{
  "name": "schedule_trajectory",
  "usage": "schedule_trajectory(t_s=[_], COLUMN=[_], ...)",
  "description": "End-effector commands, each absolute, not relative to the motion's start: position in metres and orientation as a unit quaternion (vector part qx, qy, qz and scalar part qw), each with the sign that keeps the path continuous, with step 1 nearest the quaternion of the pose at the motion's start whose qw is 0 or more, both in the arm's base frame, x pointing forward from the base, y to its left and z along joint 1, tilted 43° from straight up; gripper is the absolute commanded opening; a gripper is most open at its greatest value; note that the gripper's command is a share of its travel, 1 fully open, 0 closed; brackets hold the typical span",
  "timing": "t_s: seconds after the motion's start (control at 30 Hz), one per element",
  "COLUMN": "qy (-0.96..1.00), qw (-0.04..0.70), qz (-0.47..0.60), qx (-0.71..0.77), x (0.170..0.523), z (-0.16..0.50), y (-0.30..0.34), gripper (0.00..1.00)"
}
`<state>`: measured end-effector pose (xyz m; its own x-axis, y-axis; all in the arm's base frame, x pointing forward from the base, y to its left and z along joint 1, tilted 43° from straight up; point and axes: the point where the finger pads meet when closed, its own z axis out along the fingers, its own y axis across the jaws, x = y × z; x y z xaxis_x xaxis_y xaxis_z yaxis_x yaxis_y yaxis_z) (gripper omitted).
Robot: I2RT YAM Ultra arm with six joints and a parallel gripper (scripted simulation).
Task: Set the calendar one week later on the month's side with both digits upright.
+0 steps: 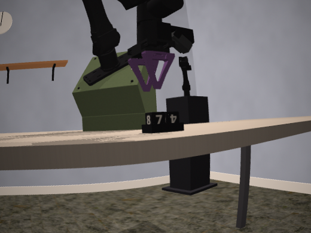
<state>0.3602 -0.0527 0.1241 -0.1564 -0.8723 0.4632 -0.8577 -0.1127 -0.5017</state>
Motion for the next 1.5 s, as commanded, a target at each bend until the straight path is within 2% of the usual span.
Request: schedule_trajectory(t_s=[0.0,1.47], qy=[0.663,0.663], qw=[0.022,0.021], qz=[-0.369,-0.37], qx=[-0.65,-0.651], x=[0.365,0.383], z=[0.125,0.101], y=[-0.05,-0.066], gripper=[0.45,0.45])
